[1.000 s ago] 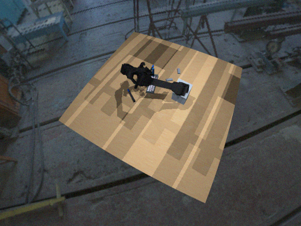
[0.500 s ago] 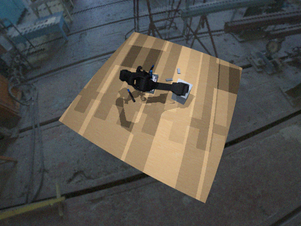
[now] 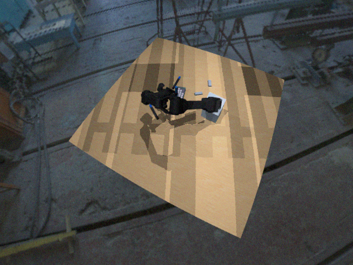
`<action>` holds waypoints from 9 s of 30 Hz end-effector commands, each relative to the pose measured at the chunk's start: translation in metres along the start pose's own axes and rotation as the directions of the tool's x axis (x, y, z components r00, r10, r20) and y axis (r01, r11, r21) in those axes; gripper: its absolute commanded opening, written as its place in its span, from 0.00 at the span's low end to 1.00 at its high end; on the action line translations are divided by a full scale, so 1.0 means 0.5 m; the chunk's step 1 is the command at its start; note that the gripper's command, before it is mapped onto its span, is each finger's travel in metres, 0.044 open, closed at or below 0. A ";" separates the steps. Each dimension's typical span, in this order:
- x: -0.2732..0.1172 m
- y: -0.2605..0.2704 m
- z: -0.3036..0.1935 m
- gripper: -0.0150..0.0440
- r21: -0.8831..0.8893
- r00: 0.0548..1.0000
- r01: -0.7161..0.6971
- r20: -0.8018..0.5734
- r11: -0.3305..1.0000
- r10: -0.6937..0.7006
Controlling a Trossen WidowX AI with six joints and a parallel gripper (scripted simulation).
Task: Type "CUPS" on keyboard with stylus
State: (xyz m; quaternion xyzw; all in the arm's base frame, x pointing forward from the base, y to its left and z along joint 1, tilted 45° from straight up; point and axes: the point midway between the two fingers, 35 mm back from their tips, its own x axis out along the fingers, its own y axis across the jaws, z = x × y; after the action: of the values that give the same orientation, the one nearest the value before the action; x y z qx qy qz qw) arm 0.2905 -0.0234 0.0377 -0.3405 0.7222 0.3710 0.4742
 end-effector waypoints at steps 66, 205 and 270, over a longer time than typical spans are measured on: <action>0.023 0.038 0.084 0.39 -0.075 0.995 0.098 0.011 0.992 -0.097; 0.205 -0.119 -0.014 0.39 -0.074 0.995 0.099 0.007 0.992 -0.099; 0.011 0.008 0.025 0.25 -0.074 0.995 0.100 0.014 0.992 -0.099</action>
State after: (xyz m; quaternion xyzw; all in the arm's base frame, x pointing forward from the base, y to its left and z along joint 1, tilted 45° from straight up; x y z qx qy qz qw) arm 0.2932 -0.0283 0.0095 -0.3906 0.6909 0.3784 0.4764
